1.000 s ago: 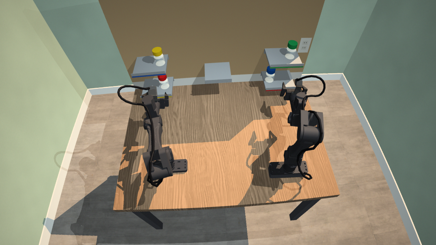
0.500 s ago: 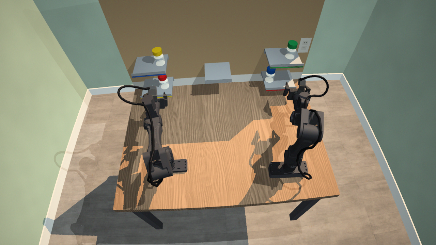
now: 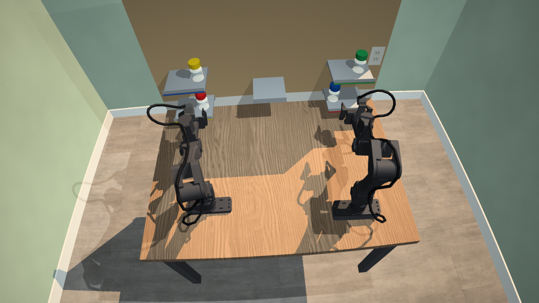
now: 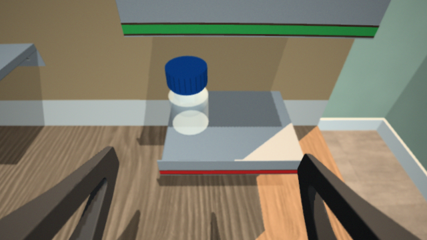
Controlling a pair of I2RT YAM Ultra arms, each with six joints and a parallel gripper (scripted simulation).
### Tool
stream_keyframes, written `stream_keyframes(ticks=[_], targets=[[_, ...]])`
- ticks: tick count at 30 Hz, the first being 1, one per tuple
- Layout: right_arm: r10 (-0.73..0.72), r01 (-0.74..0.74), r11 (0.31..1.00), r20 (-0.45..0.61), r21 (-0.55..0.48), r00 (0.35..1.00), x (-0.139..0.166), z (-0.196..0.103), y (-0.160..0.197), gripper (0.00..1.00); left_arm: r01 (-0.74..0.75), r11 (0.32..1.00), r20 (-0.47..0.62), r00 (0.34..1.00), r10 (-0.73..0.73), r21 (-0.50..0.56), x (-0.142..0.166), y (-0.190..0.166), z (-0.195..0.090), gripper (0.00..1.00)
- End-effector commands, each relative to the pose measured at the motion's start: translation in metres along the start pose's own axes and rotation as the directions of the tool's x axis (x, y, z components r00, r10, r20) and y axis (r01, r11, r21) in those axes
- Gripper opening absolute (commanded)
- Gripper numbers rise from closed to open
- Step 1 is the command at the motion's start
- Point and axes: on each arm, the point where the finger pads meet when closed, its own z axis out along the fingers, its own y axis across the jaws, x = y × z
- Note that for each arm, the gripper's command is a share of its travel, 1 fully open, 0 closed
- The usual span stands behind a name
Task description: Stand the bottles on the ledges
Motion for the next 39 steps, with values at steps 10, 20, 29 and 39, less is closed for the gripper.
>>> stream_keyframes(ticks=[10, 20, 29, 39], targets=[[-0.047, 0.021, 0.961, -0.089, -0.275, 0.995, -0.009, -0.004, 0.173, 1.00, 0.067, 0.998, 0.107, 0.992, -0.066, 0.000, 0.016, -0.007, 0.062, 0.81], [-0.141, 0.013, 0.759, -0.145, -0.651, 0.979, -0.010, -0.032, 0.387, 1.00, 0.105, 0.994, 0.069, 0.992, -0.106, 0.012, 0.055, -0.014, 0.104, 0.81], [-0.153, -0.001, 0.655, -0.135, -0.755, 0.979, -0.027, -0.041, 0.475, 1.00, 0.105, 0.994, 0.052, 0.993, -0.106, 0.019, 0.066, -0.017, 0.113, 0.81], [-0.149, -0.005, 0.609, -0.120, -0.793, 0.981, -0.036, -0.042, 0.515, 1.00, 0.105, 0.994, 0.052, 0.993, -0.106, 0.019, 0.065, -0.017, 0.113, 0.81]])
